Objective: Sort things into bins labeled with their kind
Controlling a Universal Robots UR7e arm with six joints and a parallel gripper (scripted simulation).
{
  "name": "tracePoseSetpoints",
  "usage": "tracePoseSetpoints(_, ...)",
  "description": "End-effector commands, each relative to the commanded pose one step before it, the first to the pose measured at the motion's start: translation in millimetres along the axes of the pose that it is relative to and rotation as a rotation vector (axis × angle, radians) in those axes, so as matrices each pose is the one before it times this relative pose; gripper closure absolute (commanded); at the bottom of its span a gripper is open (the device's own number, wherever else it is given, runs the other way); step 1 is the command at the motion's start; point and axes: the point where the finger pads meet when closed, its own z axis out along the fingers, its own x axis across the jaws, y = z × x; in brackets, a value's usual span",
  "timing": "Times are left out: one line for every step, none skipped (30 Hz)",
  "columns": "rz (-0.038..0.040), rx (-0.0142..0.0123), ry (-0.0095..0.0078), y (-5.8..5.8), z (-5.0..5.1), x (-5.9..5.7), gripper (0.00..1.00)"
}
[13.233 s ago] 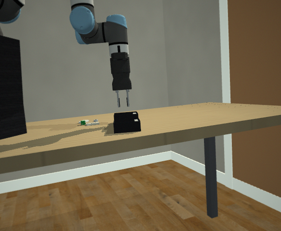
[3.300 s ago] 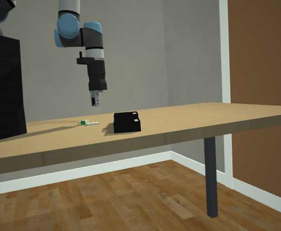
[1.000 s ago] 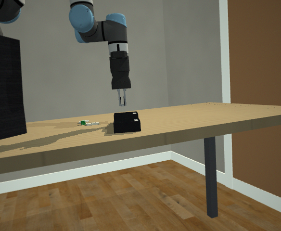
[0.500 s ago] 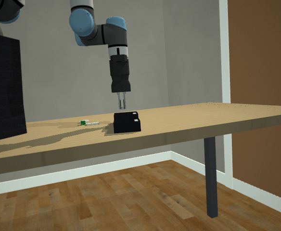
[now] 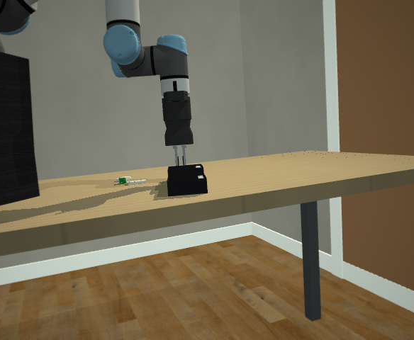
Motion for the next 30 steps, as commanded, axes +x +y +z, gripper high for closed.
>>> tracePoseSetpoints(-0.00086,-0.00003,-0.00643,0.21,5.07,-4.0,0.66)
tracePoseSetpoints(0.00006,0.0,-0.00001,-0.1,0.0,-0.22,0.66)
tracePoseSetpoints(0.00002,-0.00001,0.00001,-0.08,-0.09,-0.19,0.66)
tracePoseSetpoints(0.0,0.0,0.0,0.0,0.0,0.0,0.66)
tracePoseSetpoints(0.0,0.0,0.0,0.0,0.0,0.0,0.66)
tracePoseSetpoints(0.00001,0.0,0.00008,-0.04,-0.07,-0.22,0.66)
tracePoseSetpoints(0.0,0.00002,-0.00027,-0.03,-0.18,-0.29,0.66)
tracePoseSetpoints(0.00046,-0.00004,0.00195,-0.12,-0.3,1.41,0.66)
tracePoseSetpoints(0.0,0.0,0.0,-0.02,0.0,-0.06,0.66)
tracePoseSetpoints(0.0,0.0,0.0,-0.02,0.0,-0.03,0.66)
tracePoseSetpoints(0.0,0.0,0.0,-0.02,0.0,-0.01,0.66)
tracePoseSetpoints(0.0,0.0,0.0,-0.02,0.0,-0.01,0.66)
tracePoseSetpoints(0.0,0.0,0.0,-0.02,0.0,-0.01,0.66)
tracePoseSetpoints(0.0,0.0,0.0,-0.02,0.0,-0.01,0.66)
tracePoseSetpoints(0.0,0.0,0.0,0.0,0.0,0.0,0.36)
tracePoseSetpoints(0.0,0.0,0.0,0.0,0.0,0.0,0.36)
tracePoseSetpoints(0.0,0.0,0.0,0.0,0.0,0.0,0.36)
tracePoseSetpoints(0.0,0.0,0.0,0.0,0.0,0.0,0.36)
tracePoseSetpoints(0.0,0.0,0.0,0.0,0.0,0.0,0.36)
tracePoseSetpoints(0.0,0.0,0.0,0.0,0.0,0.0,0.36)
tracePoseSetpoints(0.0,0.0,0.0,0.0,0.0,0.0,0.36)
tracePoseSetpoints(0.0,0.0,0.0,0.0,0.0,0.0,0.36)
tracePoseSetpoints(0.0,0.0,0.0,0.0,0.0,0.0,0.36)
tracePoseSetpoints(0.0,0.0,0.0,0.0,0.0,0.0,0.36)
tracePoseSetpoints(0.0,0.0,0.0,0.0,0.0,0.0,0.36)
tracePoseSetpoints(0.0,0.0,0.0,0.0,0.0,0.0,0.36)
tracePoseSetpoints(0.0,0.0,0.0,0.0,0.0,0.0,0.36)
tracePoseSetpoints(0.0,0.0,0.0,0.0,0.0,0.0,0.36)
tracePoseSetpoints(0.0,0.0,0.0,0.0,0.0,0.0,0.36)
tracePoseSetpoints(0.0,0.0,0.0,0.0,0.0,0.0,0.36)
